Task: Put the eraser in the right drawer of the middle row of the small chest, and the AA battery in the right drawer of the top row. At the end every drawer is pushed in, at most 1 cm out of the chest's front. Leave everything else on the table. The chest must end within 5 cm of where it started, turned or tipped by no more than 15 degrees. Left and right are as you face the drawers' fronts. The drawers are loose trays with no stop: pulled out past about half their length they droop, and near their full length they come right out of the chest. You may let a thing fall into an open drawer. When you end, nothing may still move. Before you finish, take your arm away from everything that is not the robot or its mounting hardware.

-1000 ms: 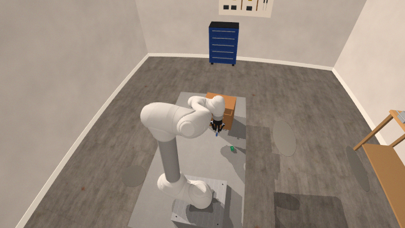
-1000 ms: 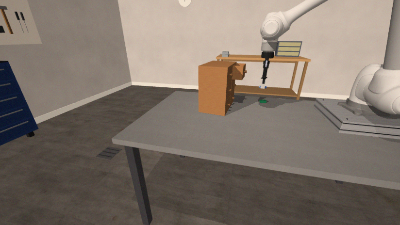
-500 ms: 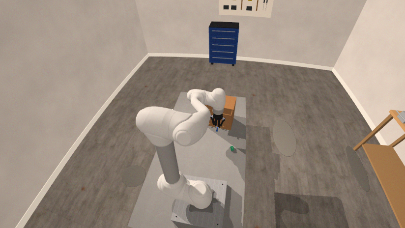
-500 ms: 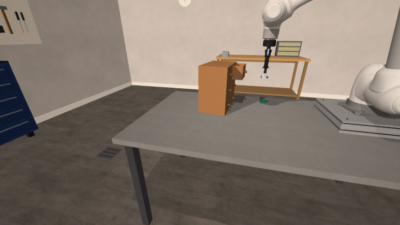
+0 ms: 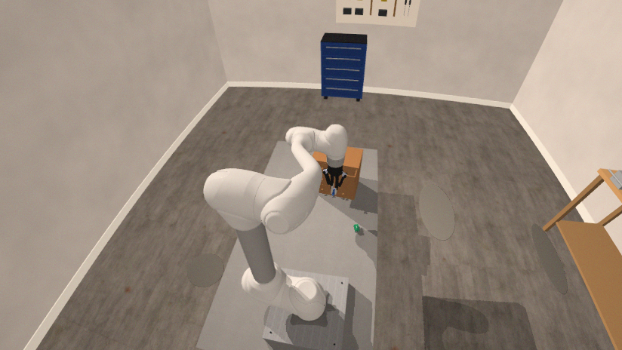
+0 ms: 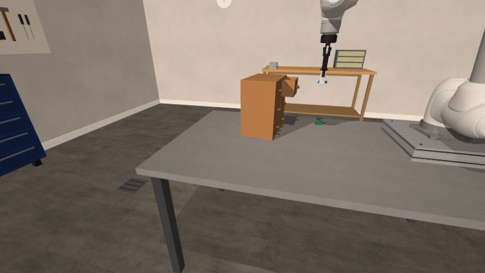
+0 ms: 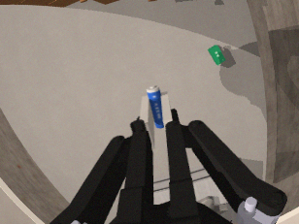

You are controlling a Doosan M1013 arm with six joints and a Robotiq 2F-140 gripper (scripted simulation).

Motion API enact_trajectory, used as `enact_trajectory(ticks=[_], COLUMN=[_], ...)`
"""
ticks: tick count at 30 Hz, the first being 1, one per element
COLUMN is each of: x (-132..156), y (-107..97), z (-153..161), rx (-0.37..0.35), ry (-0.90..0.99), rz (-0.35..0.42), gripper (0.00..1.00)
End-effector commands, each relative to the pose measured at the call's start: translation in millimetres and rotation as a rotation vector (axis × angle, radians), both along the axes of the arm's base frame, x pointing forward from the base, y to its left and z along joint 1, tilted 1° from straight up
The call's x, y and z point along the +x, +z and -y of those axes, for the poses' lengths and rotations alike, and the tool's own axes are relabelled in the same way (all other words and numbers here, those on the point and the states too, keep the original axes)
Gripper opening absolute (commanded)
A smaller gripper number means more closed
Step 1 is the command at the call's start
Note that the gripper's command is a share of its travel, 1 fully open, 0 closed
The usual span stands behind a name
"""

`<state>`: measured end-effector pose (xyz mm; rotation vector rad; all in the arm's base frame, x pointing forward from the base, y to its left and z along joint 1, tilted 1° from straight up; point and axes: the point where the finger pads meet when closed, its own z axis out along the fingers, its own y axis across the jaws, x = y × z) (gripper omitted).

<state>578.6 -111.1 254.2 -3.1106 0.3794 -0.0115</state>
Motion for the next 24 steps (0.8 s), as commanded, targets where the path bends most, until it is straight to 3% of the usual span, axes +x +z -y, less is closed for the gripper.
enact_trajectory(ticks=[1,13,24], x=[-0.1,-0.2,-0.2], y=[13.5,38.8,44.3], z=[0.1,0.2,0.3], rx=[0.0,0.0,0.0], ry=[0.0,0.0,0.0], rz=[0.0,0.0,0.0], gripper=[0.06,0.06,0.06])
